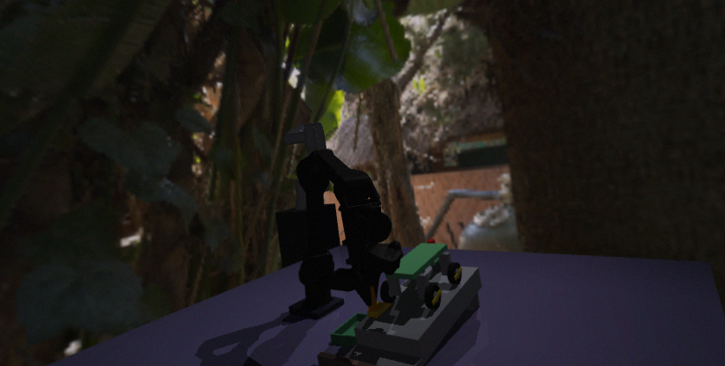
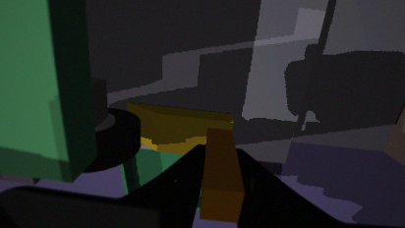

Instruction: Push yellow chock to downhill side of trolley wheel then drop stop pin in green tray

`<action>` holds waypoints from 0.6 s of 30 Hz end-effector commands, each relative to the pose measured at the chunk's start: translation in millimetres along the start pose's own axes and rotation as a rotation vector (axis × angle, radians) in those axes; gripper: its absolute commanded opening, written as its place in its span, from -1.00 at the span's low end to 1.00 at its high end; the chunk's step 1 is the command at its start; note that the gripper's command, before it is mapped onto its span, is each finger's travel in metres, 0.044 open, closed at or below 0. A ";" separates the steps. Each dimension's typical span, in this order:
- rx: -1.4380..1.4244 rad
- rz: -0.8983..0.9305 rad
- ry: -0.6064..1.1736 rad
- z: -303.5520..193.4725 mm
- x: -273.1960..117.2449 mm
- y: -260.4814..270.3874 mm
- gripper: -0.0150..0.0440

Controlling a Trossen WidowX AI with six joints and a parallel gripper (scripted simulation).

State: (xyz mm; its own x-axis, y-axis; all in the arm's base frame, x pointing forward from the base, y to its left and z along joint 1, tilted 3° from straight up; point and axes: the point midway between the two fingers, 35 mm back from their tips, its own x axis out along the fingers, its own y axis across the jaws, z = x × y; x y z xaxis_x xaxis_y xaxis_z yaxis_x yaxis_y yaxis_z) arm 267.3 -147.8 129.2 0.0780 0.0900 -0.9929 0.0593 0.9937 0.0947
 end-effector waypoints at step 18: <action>-0.001 0.008 -0.002 -1.0 -18.3 -0.3 0.15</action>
State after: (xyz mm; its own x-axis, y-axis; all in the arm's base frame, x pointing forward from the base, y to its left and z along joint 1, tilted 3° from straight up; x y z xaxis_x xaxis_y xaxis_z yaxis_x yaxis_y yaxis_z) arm 264.4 -147.7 135.0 0.0675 0.0973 -0.9930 0.0636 0.9928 0.1016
